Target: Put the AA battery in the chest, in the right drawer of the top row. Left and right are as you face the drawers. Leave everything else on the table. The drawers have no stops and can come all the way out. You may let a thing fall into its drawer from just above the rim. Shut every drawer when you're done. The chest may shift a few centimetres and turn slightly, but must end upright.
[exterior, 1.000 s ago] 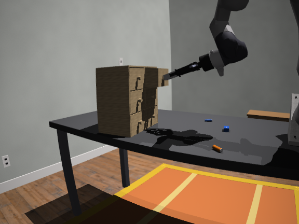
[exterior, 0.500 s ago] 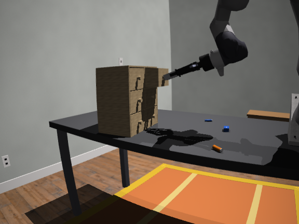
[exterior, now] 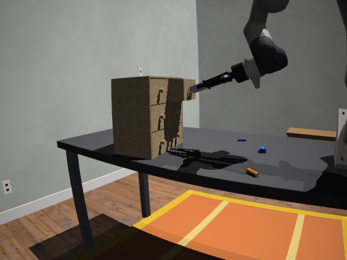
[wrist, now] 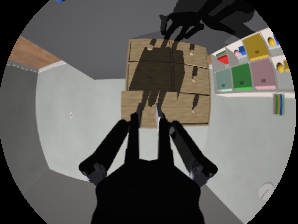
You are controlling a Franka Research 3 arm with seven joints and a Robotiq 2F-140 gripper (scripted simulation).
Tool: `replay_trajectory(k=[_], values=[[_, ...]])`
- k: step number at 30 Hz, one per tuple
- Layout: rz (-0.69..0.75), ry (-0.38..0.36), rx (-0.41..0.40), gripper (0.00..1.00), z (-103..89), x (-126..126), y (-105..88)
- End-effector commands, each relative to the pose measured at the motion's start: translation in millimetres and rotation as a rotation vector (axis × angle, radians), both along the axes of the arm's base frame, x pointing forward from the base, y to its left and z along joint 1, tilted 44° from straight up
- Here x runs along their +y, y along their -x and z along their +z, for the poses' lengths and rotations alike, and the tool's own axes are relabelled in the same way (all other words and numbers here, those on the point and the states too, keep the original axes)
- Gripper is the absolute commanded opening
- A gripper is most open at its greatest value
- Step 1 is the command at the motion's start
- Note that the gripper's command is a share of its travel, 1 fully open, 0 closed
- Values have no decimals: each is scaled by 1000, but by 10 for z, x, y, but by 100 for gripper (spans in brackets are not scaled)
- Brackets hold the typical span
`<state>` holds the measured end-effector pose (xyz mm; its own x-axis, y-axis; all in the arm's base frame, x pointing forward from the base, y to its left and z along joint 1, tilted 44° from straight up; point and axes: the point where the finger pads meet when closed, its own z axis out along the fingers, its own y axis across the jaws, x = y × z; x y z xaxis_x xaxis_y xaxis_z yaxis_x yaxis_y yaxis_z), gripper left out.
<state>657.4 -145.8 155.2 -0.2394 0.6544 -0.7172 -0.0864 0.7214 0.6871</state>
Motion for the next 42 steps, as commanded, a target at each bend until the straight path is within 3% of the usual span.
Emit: replay_trajectory(k=[1,9,18,29,42], values=[[3,4,-1,28,3,1,12],[3,4,-1,28,-2,2,48],[3,4,-1,28,-56,5,437],[3,4,-1,28,-60,-4,544],[3,4,-1,28,6,-124,1003]])
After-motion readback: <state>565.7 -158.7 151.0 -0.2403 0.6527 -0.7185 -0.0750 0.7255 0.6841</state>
